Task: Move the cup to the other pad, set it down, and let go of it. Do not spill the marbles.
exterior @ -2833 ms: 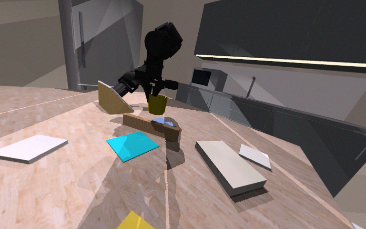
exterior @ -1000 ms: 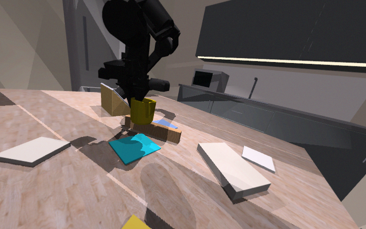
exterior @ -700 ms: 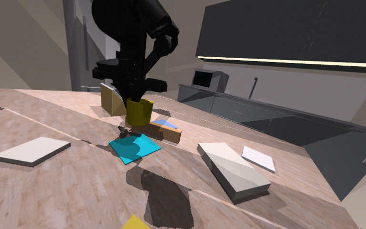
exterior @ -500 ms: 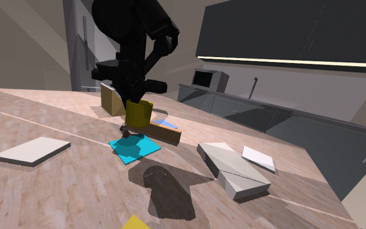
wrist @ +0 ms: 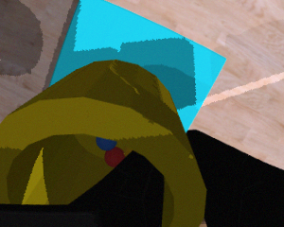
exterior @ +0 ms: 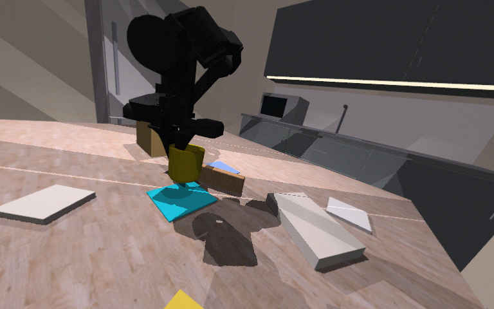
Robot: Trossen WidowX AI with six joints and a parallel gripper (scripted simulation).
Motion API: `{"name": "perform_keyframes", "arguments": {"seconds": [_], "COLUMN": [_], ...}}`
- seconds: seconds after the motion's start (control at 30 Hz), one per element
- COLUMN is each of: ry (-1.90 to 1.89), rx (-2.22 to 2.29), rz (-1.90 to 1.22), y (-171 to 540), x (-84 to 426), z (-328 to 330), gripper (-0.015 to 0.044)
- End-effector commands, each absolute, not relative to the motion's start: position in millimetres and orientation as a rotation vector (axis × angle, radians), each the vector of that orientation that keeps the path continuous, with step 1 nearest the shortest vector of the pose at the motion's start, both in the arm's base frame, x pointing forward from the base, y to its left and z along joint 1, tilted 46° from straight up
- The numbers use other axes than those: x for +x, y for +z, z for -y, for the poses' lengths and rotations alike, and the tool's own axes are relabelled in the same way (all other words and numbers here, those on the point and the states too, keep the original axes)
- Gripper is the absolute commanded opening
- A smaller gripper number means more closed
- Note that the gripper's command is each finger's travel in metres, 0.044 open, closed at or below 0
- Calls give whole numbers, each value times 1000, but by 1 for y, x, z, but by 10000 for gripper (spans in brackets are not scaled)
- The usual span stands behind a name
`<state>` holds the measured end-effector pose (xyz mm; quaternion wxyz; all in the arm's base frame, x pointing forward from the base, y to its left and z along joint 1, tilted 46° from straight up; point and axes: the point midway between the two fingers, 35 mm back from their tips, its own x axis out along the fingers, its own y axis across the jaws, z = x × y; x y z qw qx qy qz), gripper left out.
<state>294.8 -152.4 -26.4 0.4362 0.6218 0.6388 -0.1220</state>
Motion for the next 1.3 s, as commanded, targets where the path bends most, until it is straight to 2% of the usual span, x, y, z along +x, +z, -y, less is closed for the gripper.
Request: {"name": "perform_keyframes", "arguments": {"seconds": [0.0,1.27], "ry": [-302,-300], "rx": [1559,1549], "rz": [-1597,-1592], "y": [-33,-58], "x": [295,301], "z": [145,121], "gripper": [0,0]}}
